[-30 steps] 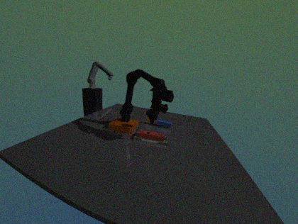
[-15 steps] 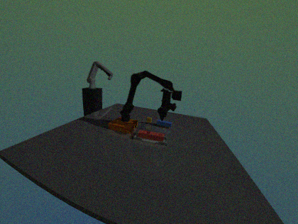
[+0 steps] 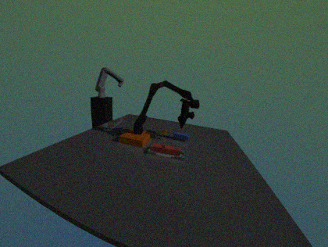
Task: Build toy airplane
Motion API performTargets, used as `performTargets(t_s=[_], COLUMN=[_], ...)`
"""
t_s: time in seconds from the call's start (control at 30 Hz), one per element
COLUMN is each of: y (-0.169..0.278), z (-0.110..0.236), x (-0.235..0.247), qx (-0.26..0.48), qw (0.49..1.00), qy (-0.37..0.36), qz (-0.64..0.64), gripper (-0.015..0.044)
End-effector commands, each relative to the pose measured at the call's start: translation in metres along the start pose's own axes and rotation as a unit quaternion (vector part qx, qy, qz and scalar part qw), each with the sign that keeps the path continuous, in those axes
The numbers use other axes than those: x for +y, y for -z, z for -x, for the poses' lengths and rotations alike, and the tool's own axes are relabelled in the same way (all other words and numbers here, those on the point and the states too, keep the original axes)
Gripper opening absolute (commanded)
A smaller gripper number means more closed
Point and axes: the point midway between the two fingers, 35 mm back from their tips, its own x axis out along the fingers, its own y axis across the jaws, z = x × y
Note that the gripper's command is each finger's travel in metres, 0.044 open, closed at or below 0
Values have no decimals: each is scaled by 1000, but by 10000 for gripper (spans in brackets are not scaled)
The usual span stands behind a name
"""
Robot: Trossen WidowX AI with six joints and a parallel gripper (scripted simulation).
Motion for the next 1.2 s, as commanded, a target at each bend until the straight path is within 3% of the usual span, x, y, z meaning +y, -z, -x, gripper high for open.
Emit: performTargets(t_s=[0.0, 1.17], y=[1, 2], z=[-27, -84], x=[1, 1], qx=[7, 7], qw=[1000, 1000], qy=[2, 2], qz=[-5, -5], gripper=[440, 440])
